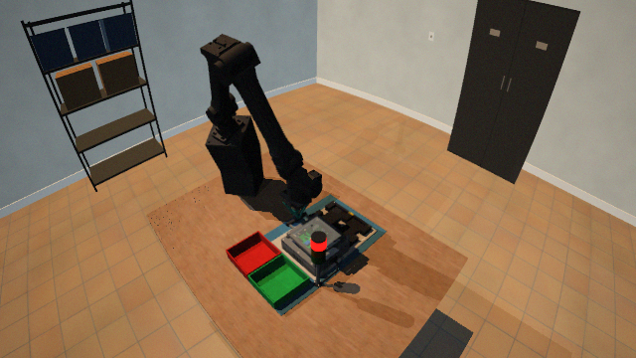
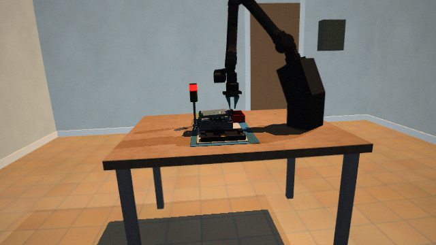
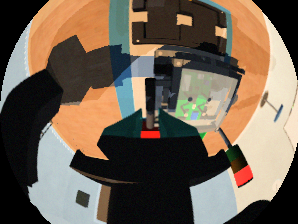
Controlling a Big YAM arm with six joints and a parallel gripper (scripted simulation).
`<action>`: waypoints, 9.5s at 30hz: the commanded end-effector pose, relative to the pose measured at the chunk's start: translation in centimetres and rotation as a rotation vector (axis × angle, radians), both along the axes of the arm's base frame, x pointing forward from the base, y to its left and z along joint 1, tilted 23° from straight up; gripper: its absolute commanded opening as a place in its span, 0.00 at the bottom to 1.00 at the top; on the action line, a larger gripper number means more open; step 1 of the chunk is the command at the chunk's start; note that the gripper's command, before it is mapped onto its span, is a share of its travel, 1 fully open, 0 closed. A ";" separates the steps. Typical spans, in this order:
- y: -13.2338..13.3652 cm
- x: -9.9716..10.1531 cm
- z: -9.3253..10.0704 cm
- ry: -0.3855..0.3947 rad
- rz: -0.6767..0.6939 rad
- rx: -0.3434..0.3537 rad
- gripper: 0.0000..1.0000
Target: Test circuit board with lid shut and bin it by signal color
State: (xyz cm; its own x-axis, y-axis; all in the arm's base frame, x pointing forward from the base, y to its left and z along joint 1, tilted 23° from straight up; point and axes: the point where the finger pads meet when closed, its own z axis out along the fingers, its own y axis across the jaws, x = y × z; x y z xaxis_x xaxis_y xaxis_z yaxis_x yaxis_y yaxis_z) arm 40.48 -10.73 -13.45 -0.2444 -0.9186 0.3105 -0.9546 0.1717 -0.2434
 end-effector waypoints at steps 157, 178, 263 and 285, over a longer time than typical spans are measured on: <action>2.1 3.4 7.6 -0.048 0.006 -0.001 0.00; 3.3 7.9 15.1 -0.058 0.019 -0.003 0.00; 0.6 20.0 20.1 -0.049 -0.001 -0.001 0.00; 0.5 20.3 20.2 -0.052 -0.001 -0.001 0.00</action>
State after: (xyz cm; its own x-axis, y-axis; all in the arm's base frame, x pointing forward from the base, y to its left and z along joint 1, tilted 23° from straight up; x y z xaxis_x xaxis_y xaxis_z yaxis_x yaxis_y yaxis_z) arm 58.26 -9.13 5.66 -0.2445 -0.9187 0.3101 -0.9538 0.1703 -0.2475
